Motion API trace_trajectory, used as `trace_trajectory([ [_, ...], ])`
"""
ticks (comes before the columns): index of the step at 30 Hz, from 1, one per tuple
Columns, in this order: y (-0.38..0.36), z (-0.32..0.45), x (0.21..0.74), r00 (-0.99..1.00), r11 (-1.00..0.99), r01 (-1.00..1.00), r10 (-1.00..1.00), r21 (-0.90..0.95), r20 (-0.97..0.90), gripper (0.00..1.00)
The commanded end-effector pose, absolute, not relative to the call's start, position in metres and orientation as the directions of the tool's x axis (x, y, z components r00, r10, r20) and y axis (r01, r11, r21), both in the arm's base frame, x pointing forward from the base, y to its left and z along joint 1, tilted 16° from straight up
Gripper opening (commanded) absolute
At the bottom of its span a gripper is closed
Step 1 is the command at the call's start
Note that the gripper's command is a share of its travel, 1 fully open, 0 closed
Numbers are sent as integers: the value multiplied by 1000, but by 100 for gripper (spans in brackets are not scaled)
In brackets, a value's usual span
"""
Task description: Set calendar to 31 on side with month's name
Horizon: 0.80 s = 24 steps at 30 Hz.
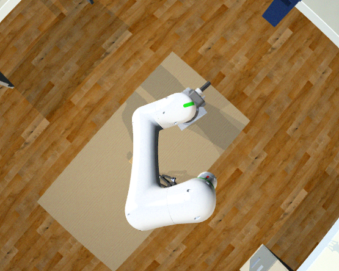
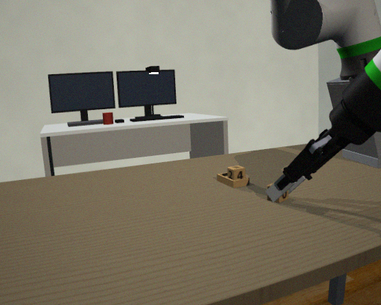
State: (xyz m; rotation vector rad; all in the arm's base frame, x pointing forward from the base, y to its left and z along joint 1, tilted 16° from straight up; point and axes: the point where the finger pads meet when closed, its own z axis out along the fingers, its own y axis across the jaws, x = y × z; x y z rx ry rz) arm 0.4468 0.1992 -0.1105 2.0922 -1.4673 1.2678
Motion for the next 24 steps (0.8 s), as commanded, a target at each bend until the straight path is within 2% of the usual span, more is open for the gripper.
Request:
trace_trajectory([
  [1, 199, -111, 447, 95, -440, -865, -612, -239, 785, 17],
  [24, 201, -65, 433, 95, -440, -865, -612, -239, 785, 17],
])
